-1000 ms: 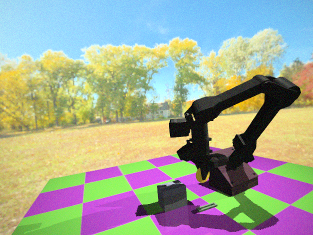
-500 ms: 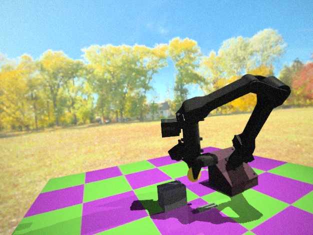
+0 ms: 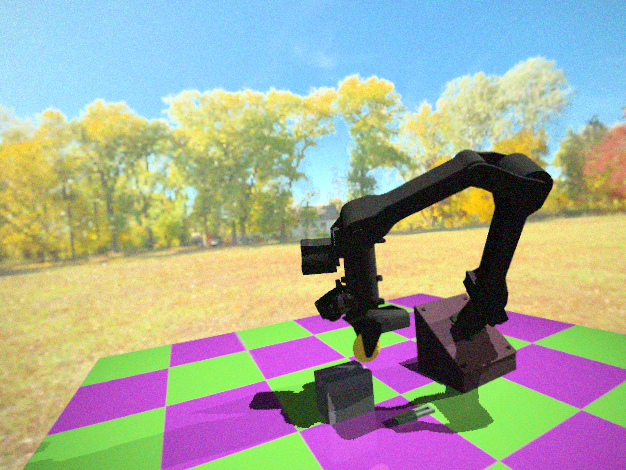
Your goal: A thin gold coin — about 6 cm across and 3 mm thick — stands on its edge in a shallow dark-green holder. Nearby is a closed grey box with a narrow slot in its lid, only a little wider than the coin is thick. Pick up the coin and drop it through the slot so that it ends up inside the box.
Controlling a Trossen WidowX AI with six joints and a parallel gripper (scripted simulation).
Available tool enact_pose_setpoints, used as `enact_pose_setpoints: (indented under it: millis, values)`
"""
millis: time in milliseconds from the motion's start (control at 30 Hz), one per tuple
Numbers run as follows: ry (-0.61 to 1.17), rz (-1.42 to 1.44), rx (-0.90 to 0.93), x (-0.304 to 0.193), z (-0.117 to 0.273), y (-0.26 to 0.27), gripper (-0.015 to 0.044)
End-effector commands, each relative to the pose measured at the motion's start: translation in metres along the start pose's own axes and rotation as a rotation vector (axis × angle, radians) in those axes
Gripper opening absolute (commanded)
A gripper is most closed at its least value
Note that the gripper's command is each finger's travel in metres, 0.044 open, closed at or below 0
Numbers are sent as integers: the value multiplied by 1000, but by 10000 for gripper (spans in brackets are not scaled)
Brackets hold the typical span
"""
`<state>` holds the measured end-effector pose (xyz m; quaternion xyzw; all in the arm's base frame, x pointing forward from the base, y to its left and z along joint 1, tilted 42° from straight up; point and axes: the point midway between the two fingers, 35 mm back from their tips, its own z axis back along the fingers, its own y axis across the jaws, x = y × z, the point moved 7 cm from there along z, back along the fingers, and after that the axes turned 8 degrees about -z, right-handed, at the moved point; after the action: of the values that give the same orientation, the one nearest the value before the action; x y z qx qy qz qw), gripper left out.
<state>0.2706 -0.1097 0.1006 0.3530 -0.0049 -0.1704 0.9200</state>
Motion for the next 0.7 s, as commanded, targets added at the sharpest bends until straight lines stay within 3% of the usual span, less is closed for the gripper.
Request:
enact_pose_setpoints:
  millis: [0,667]
  values:
    - [-5,4,-5,9,1,-7,0]
    - [-4,3,-2,36,-3,-30,0]
